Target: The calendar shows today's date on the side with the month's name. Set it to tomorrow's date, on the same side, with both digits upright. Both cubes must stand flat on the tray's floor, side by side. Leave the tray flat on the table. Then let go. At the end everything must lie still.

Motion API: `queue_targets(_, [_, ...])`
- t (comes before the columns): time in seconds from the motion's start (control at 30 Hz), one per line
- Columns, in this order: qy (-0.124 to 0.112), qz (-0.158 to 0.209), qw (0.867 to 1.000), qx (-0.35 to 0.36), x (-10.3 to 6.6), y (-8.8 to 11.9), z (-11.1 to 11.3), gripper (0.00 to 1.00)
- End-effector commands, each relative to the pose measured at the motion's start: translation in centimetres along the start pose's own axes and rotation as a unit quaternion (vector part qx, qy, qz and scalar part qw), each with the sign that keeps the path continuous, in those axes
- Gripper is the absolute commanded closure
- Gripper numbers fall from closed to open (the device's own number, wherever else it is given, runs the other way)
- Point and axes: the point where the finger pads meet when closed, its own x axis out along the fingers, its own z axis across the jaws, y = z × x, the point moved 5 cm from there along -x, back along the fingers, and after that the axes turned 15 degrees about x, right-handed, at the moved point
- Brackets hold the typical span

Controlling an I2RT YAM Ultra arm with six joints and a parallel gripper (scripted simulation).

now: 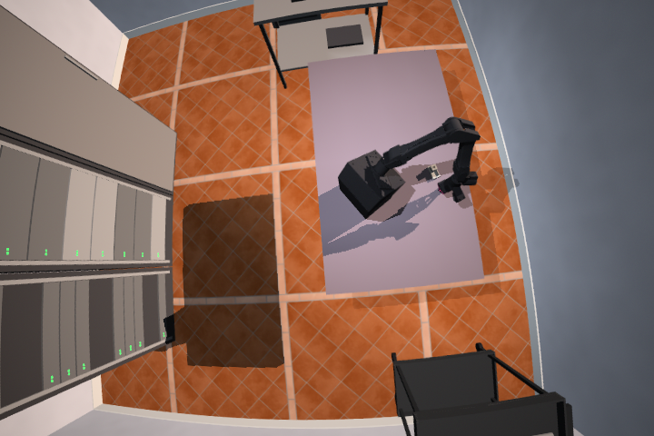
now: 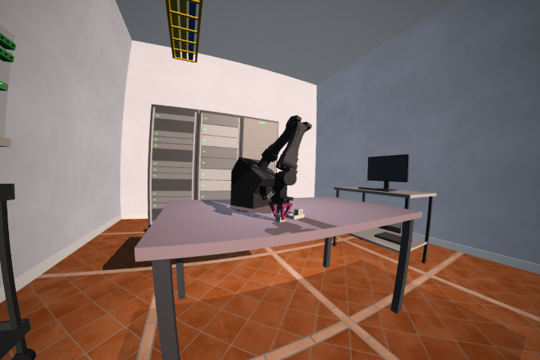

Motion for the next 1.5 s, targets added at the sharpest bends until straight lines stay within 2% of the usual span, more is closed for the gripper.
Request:
queue_targets(0.0, [0.009,-0.006,1.000,0.007,0.4,-0.5,-0.4,0.53])
queue_targets(0.1, [0.009,-0.006,1.000,0.007,0.4,-0.5,-0.4,0.53])
queue_targets(0.13, [0.009,-0.006,1.000,0.007,0.4,-0.5,-0.4,0.73])
queue_targets(1.3, [0.013,-0.006,1.000,0.009,0.4,-0.5,-0.7,0.73])
queue_targets(1.47, [0.005,-0.007,1.000,0.006,-1.9,-0.4,-0.6,0.73])
